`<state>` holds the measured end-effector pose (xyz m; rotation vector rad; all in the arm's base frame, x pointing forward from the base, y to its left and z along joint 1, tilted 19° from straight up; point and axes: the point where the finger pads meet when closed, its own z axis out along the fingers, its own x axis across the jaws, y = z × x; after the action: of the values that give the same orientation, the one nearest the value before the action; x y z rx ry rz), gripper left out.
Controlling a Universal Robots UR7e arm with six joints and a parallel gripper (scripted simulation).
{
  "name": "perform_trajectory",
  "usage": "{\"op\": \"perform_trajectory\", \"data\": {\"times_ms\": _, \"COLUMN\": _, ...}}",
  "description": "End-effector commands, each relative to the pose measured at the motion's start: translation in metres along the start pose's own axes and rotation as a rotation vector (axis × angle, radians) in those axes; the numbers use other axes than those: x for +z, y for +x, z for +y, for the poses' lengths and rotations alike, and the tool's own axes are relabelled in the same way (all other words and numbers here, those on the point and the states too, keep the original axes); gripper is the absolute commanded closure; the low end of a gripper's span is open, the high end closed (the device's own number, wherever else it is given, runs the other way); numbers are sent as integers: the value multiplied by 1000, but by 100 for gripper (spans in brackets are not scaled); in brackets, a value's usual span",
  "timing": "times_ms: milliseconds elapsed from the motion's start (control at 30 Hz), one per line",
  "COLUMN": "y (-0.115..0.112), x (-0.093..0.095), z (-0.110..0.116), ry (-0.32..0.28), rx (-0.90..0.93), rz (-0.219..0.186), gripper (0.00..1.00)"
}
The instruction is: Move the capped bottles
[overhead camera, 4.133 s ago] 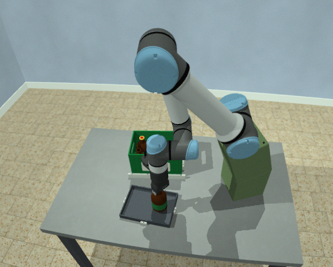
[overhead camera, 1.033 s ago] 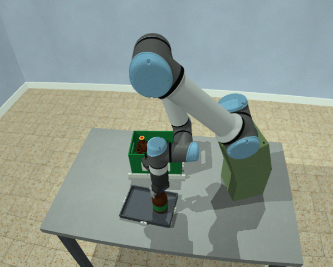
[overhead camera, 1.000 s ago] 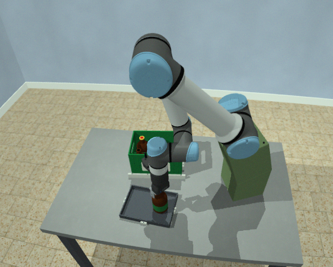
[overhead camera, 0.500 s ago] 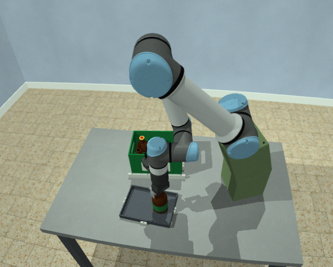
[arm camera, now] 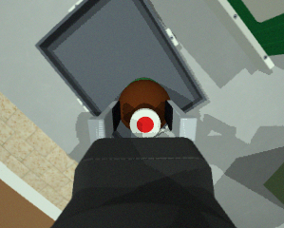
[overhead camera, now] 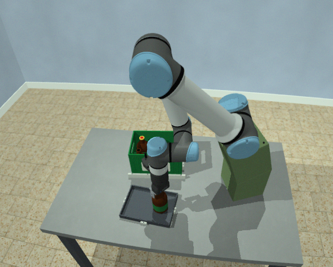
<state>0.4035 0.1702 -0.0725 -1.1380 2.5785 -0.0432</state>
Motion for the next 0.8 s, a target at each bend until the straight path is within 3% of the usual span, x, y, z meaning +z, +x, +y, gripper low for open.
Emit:
{"op": "perform_trajectory", "data": {"times_ms": 0, "y": 0, "x": 0, "z": 0, "ry": 1, "rx": 0, "rz": -1, "gripper": 0}}
{"op": "perform_trajectory", "data": {"times_ms": 767, "y": 0, "x": -4, "z": 0, "ry": 1, "rx": 0, "rz": -1, "gripper": 0}}
